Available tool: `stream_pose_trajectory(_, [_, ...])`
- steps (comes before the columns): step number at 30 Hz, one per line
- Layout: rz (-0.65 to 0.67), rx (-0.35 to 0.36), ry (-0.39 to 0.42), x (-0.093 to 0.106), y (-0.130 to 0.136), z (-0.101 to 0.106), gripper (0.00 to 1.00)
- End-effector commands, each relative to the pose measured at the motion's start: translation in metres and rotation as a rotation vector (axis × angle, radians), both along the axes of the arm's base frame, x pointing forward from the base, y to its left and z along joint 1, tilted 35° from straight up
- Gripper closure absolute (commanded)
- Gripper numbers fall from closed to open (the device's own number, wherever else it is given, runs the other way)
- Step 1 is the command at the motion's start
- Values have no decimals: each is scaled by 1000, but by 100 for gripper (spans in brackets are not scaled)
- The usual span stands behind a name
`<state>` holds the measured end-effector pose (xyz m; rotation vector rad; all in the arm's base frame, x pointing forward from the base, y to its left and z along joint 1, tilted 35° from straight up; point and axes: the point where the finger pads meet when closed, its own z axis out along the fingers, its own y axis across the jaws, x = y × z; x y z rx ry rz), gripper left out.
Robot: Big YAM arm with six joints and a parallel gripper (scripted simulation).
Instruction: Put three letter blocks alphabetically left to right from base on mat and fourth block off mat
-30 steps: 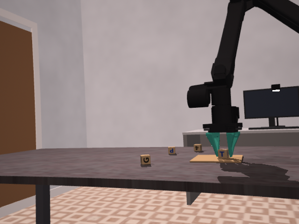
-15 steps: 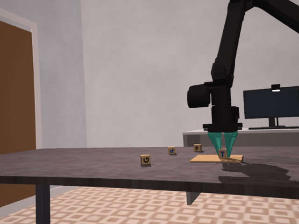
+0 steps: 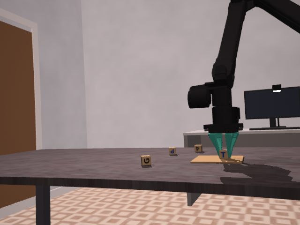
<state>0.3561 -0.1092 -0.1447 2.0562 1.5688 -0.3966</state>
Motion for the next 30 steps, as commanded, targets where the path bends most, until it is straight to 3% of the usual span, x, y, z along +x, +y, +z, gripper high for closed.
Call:
stream_pose_trajectory(1, [0, 0, -2, 4, -2, -4, 80])
stream_pose_trajectory(17, [4, 1, 14, 0, 4, -4, 80])
stream_pose_trajectory(19, [13, 0, -17, 7, 11, 11, 80])
stream_pose_trajectory(26, [12, -2, -13, 0, 34, 45, 80])
stream_pose_trajectory(30, [12, 1, -39, 12, 53, 75, 80])
